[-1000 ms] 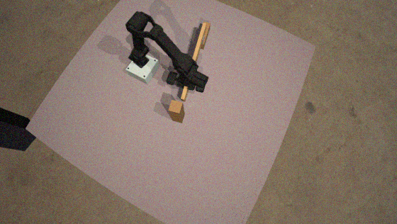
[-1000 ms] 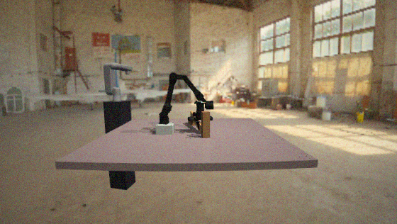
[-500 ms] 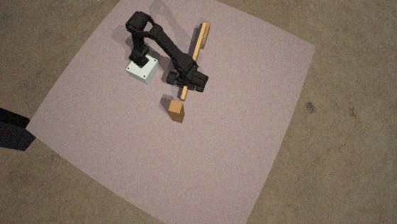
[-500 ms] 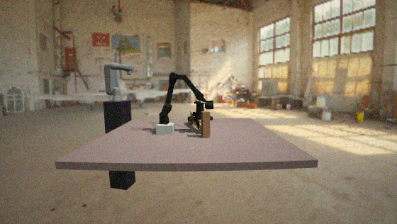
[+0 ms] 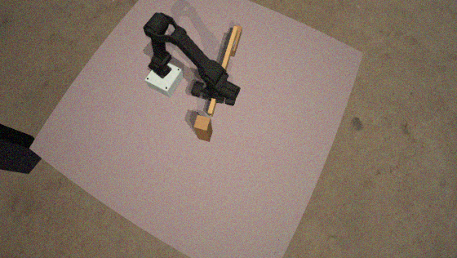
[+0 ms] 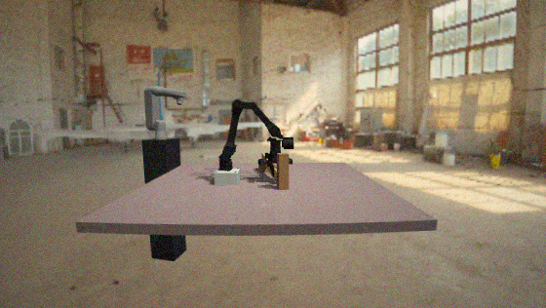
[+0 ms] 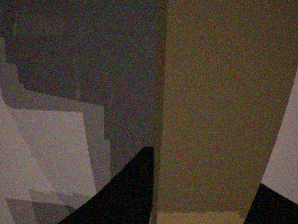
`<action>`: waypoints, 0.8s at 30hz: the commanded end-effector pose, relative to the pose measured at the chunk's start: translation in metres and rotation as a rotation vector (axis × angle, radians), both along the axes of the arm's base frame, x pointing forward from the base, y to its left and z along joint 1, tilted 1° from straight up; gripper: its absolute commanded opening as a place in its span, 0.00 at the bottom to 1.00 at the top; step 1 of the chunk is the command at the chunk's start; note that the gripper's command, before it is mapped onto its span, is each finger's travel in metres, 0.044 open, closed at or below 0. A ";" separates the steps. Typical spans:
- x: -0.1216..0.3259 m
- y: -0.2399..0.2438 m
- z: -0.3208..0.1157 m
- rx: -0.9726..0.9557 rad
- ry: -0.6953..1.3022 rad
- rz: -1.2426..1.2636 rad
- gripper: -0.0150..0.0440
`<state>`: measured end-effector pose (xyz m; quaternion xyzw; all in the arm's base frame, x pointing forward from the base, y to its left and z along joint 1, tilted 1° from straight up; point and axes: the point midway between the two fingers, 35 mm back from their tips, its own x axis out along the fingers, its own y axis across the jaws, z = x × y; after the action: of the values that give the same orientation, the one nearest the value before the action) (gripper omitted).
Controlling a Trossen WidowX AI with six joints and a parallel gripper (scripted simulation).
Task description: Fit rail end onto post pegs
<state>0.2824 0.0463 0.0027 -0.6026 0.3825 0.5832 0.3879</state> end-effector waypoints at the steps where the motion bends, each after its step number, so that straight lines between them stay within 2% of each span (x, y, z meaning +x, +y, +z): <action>1: 0.001 0.001 0.004 0.006 -0.004 0.001 0.25; 24: 0.002 0.002 0.016 0.006 -0.004 0.001 0.25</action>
<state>0.2829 0.0466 0.0145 -0.6027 0.3828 0.5835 0.3869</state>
